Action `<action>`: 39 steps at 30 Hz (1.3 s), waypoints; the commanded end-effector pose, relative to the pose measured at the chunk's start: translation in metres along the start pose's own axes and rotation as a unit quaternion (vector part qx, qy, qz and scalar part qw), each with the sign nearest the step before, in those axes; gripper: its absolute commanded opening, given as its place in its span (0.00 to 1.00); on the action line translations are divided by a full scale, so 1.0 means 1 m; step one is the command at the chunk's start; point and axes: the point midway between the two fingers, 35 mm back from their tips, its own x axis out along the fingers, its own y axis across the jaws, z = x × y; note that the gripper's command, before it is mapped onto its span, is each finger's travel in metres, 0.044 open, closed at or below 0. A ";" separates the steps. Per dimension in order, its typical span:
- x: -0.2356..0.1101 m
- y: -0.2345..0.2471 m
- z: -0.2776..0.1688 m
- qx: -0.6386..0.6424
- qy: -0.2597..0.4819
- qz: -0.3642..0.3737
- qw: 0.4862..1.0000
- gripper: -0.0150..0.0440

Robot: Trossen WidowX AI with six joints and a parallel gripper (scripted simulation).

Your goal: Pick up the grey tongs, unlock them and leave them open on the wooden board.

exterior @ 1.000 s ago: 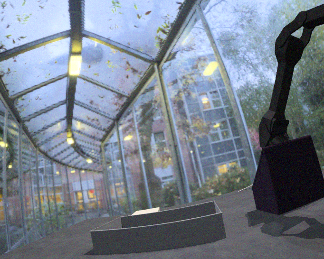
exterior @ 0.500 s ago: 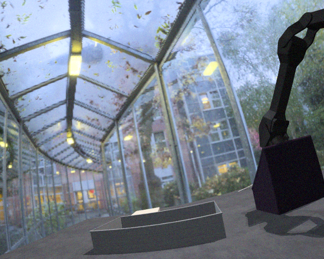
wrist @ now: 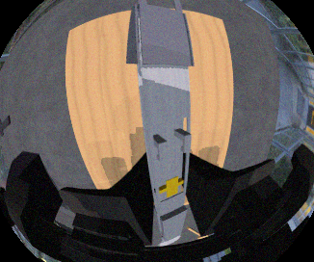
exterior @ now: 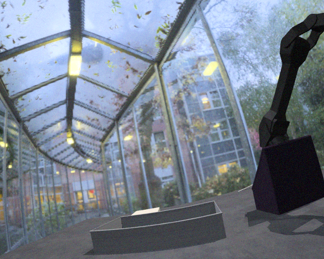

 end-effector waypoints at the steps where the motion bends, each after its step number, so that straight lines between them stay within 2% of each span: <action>1: 0.010 0.003 -0.001 0.004 -0.001 0.005 1.000 0.00; 16: 0.027 0.005 -0.002 0.003 -0.001 0.005 1.000 0.00; 38: 0.023 0.004 -0.001 0.000 0.000 0.002 1.000 0.98; 39: 0.023 0.004 -0.001 0.000 0.000 0.002 1.000 1.00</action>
